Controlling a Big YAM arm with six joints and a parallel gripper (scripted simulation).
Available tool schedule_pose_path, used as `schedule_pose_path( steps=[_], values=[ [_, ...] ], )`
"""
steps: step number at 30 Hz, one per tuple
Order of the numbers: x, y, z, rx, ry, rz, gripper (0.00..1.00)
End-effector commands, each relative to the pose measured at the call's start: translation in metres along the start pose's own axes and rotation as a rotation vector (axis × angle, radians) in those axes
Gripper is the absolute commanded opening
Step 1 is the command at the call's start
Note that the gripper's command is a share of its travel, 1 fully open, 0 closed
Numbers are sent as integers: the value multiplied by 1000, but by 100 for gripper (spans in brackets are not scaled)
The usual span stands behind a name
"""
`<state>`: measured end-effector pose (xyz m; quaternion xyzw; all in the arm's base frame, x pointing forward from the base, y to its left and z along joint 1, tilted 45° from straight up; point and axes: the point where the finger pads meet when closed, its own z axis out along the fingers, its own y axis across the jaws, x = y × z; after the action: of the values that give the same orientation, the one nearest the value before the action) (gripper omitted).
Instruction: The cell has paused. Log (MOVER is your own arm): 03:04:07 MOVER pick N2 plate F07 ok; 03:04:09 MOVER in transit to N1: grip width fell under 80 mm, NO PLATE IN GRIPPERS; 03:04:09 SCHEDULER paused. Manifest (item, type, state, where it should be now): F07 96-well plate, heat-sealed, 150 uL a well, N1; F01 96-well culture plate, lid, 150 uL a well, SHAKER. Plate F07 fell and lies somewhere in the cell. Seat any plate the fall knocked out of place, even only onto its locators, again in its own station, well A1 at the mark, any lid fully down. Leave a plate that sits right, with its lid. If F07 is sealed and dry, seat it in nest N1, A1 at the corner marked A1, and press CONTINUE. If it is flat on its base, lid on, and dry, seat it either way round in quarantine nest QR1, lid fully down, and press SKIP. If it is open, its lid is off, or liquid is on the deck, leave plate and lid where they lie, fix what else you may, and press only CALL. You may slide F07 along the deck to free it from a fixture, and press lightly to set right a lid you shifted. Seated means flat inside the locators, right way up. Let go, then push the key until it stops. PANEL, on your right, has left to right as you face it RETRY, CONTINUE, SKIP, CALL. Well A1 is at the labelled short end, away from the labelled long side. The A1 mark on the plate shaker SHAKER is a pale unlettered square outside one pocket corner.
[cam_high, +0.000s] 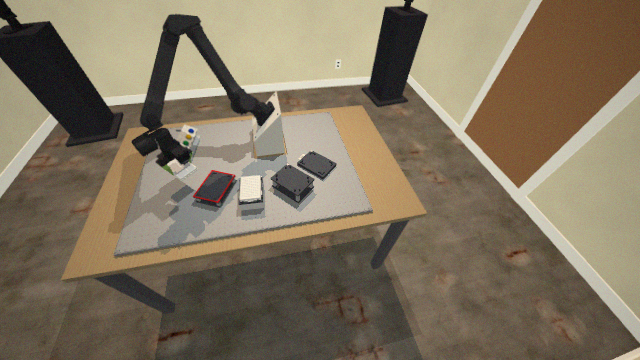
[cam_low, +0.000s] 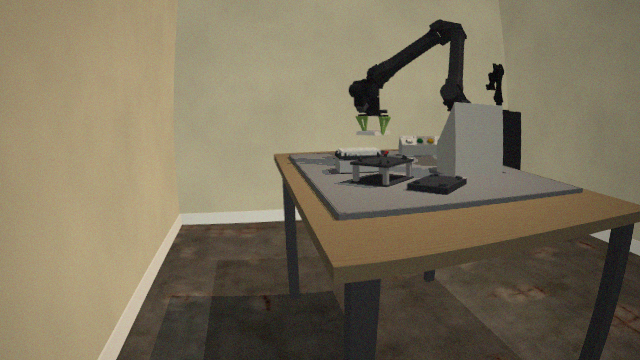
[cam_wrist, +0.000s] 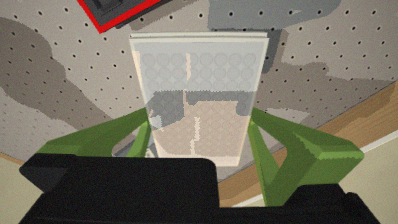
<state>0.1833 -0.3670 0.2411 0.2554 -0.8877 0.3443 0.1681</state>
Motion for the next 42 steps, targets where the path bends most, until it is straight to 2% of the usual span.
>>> schedule_pose_path(
  steps=[1,3,8,17,18,20,32,35,42],
  values=[
    [0,-2,-4,15,0,32,0],
    [-7,-2,-7,28,-6,27,0],
    [-13,2,-8,31,-7,29,0],
    [-22,9,-8,30,-7,29,0],
    [-20,11,-5,21,-1,36,0],
    [-27,12,-8,29,-8,29,0],
    [-47,25,-2,13,-7,18,0],
    [-44,28,0,6,-1,26,0],
    [-58,33,-3,13,-8,18,0]
  ],
)
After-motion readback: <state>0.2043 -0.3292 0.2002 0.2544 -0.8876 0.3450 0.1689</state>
